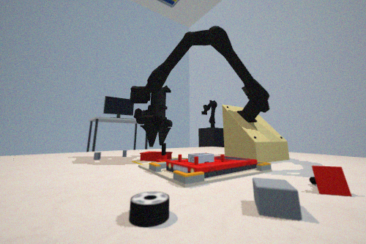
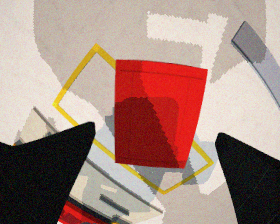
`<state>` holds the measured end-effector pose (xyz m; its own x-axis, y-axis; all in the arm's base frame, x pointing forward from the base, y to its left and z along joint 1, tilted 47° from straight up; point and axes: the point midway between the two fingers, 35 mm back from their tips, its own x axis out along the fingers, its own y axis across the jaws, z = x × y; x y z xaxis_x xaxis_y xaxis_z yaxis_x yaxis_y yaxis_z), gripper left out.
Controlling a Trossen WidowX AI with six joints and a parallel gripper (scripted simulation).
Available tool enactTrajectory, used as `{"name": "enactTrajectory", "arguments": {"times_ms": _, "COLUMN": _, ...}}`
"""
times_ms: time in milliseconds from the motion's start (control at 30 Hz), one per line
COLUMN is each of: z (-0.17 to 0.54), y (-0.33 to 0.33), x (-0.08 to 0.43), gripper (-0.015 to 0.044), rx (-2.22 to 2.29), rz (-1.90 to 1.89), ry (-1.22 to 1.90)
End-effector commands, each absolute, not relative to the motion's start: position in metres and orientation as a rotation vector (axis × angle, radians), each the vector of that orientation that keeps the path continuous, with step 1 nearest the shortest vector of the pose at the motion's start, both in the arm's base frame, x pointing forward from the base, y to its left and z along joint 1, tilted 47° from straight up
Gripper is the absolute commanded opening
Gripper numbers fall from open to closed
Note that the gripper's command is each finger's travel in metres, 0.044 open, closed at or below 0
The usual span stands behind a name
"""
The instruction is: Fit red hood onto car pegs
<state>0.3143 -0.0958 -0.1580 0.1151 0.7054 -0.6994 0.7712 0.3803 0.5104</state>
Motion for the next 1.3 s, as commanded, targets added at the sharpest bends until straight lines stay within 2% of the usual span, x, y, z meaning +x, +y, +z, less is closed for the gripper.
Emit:
{"name": "enactTrajectory", "arguments": {"times_ms": 0, "z": -0.160, "y": -0.092, "x": 0.314, "gripper": 0.0440, "rx": 1.351, "rz": -0.080, "ry": 1.610}}
{"name": "enactTrajectory", "arguments": {"times_ms": 1267, "z": -0.176, "y": -0.075, "x": 0.316, "gripper": 0.0440, "rx": 1.353, "rz": -0.078, "ry": 1.610}}
